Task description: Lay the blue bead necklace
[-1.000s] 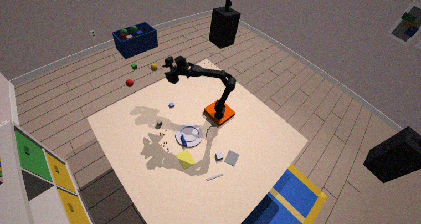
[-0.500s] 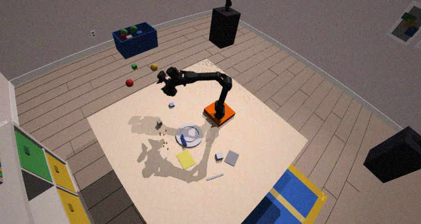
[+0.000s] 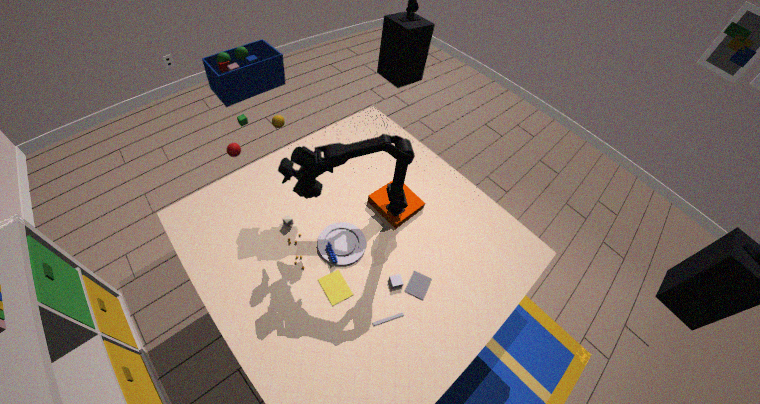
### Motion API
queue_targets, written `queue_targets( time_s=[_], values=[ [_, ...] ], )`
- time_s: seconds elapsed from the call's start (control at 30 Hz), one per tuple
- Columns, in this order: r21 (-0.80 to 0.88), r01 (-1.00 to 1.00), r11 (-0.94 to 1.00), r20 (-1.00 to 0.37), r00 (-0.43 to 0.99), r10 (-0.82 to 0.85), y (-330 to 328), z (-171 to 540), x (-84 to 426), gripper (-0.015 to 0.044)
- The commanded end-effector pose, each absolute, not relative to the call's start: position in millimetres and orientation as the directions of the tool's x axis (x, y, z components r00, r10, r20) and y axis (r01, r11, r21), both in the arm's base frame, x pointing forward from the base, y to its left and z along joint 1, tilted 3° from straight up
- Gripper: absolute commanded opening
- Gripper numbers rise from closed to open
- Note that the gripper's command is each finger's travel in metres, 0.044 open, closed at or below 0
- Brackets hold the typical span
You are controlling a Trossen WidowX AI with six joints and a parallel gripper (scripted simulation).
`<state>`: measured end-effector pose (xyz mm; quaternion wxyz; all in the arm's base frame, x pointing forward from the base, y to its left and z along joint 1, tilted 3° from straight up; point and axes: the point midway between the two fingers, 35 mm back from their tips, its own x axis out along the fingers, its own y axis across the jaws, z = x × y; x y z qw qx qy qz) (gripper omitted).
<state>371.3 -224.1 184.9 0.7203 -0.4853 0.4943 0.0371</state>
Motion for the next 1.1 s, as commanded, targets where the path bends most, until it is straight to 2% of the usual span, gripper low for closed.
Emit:
queue_targets(
  time_s=[0.0,0.67,1.07],
  values=[
    [-0.605,-0.598,0.526,-0.795,0.483,-0.367,-201.6,165.6,379.0,0.0250],
    [-0.283,-0.871,0.401,-0.958,0.275,-0.077,-69.9,94.8,387.6,0.0250],
    [-0.040,-0.965,0.261,-0.998,0.051,0.035,8.1,63.2,365.5,0.0250]
  ],
)
